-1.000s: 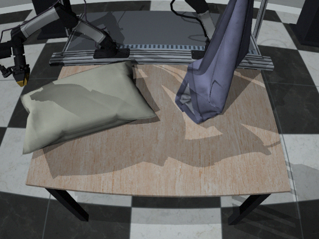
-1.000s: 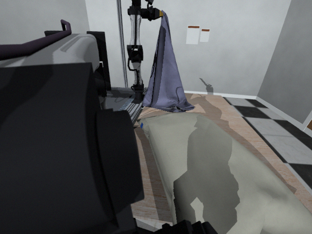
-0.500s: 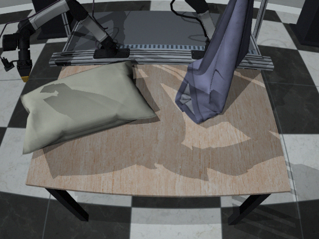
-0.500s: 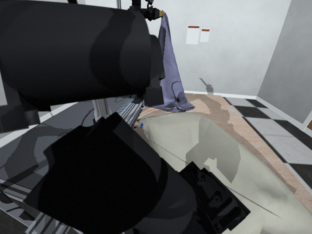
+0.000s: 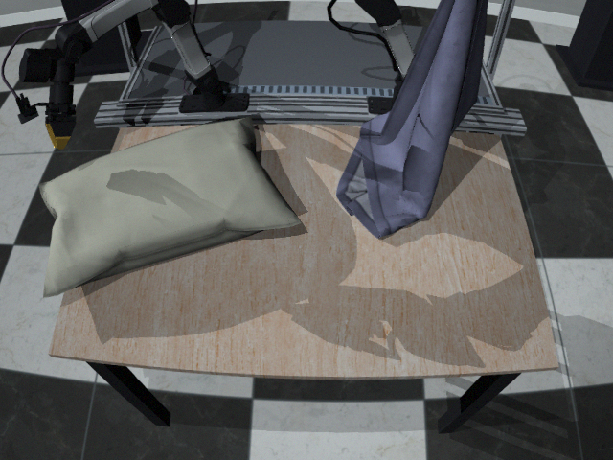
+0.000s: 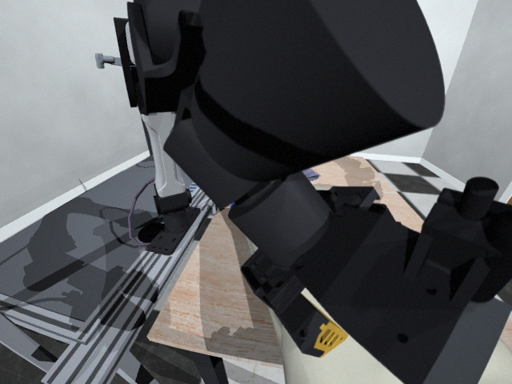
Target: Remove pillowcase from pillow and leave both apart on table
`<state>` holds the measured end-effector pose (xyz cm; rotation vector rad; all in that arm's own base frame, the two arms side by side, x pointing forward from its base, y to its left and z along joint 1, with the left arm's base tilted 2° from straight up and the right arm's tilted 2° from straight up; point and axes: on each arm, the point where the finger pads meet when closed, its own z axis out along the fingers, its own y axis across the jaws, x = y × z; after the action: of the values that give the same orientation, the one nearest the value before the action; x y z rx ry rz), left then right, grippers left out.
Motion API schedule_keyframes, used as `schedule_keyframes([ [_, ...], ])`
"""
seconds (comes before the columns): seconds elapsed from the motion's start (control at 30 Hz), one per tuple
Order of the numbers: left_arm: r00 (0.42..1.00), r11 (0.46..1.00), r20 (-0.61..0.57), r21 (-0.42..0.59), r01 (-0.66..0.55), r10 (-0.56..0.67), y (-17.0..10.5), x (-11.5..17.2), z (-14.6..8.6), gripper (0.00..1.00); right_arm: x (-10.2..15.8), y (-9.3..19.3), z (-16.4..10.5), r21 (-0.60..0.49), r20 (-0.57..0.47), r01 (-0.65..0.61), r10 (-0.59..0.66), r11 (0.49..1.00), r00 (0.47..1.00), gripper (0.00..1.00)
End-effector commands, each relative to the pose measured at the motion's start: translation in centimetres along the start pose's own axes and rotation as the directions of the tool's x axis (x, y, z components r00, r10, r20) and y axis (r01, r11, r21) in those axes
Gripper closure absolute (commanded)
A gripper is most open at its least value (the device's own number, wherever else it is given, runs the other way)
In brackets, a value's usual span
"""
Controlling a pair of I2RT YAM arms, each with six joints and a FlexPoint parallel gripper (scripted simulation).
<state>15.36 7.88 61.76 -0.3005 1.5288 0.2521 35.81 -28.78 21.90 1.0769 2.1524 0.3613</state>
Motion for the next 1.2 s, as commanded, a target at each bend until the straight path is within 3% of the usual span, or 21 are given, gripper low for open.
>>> schedule_keyframes([
  [0.0,1.0,1.0,0.001,-0.012,-0.005,0.005,1.1,-0.2,0.2,1.0,0.1,1.6,-1.4,0.011,0.064,0.08,-0.081,0.997,0.995,0.4],
  [0.37,1.0,1.0,0.001,-0.012,-0.005,0.005,1.1,-0.2,0.2,1.0,2.0,5.7,-3.3,0.009,0.153,0.235,-0.234,0.972,0.96,0.4],
  [0.47,1.0,1.0,0.001,-0.012,-0.005,0.005,1.1,-0.2,0.2,1.0,2.1,5.6,-2.8,0.009,0.146,0.232,-0.231,0.973,0.962,0.4],
  [1.17,1.0,1.0,0.001,-0.012,-0.005,0.005,1.1,-0.2,0.2,1.0,5.5,13.1,-6.8,0.001,0.344,0.484,-0.455,0.875,0.821,0.4],
])
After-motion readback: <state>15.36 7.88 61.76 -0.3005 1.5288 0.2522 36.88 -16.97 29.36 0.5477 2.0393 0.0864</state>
